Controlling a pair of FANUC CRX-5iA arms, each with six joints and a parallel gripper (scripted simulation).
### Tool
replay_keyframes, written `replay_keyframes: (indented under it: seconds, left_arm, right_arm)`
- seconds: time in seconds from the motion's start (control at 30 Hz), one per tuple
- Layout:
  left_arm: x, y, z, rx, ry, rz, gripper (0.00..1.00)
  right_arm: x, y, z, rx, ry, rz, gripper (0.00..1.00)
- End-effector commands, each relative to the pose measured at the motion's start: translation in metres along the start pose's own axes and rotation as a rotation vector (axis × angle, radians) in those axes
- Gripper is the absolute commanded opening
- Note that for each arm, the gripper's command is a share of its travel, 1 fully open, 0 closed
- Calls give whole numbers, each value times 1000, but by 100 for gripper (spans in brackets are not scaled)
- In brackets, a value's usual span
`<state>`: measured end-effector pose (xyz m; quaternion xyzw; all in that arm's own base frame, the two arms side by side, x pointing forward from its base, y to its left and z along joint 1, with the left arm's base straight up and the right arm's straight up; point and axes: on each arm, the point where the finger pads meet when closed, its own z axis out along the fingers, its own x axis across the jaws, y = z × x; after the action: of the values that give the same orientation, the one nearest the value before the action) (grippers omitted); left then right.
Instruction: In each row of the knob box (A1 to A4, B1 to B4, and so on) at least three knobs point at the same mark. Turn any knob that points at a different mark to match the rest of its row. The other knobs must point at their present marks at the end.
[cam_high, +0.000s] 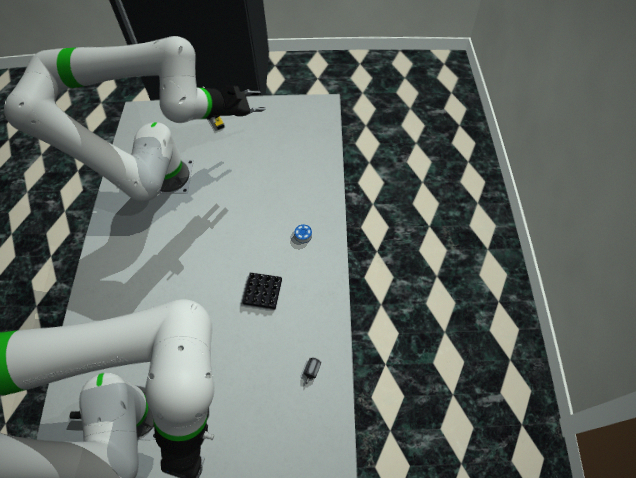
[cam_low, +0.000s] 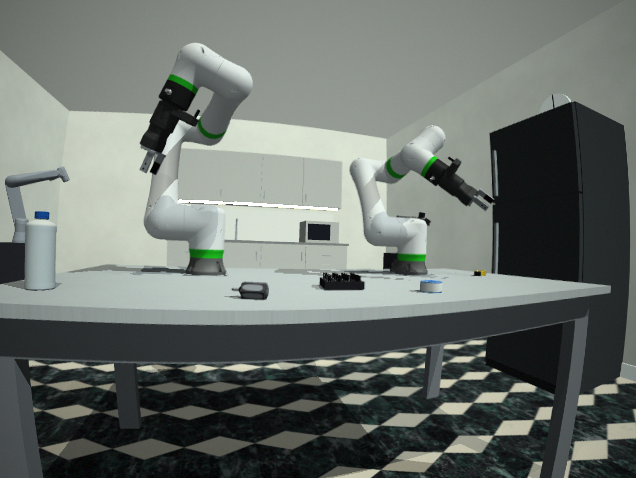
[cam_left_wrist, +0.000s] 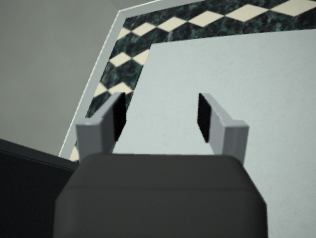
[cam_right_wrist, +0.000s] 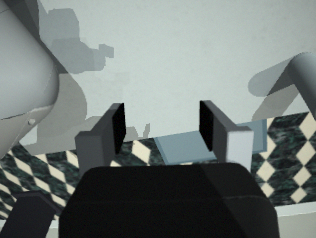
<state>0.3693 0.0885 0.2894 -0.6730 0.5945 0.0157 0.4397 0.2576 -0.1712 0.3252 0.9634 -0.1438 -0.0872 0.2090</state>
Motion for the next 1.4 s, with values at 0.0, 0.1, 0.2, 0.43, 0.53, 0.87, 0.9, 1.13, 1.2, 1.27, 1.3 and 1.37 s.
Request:
replay_keyframes:
  seconds: [0.0,0.1,0.2,0.43,0.53,0.87,0.9,1.13,1.2,1.27,1.3,1.37]
  left_arm:
    - [0,-1,0,1,0,-1,100]
    - [0,-1,0,1,0,-1,100]
    - [0,-1,0,1,0,-1,100]
    - [0,-1,0,1,0,-1,100]
    - [0,-1,0,1,0,-1,100]
    - [0,-1,0,1,0,-1,100]
    - [0,-1,0,1,0,-1,100]
    - [0,-1,0,1,0,-1,100]
    - [0,-1,0,1,0,-1,100]
    - [0,-1,0,1,0,-1,100]
    - [0,-1,0,1,0,-1,100]
    - [0,-1,0,1,0,-1,100]
  right_arm:
    - [3,19,11,56,-43,-40,100]
    - [3,23,13,68,-50,-47,100]
    - [3,38,22,105,-65,-69,100]
    - [2,74,43,191,-83,-114,100]
    - [0,90,53,227,-82,-131,100]
    - [-12,136,81,312,-60,-169,100]
    - [-14,142,85,321,-56,-173,100]
    - [-32,182,110,374,-18,-198,100]
    - [-32,182,110,374,-18,-198,100]
    - [-38,193,117,386,-6,-204,100]
    - [-41,198,121,391,0,-206,100]
    - [-48,209,128,400,13,-212,100]
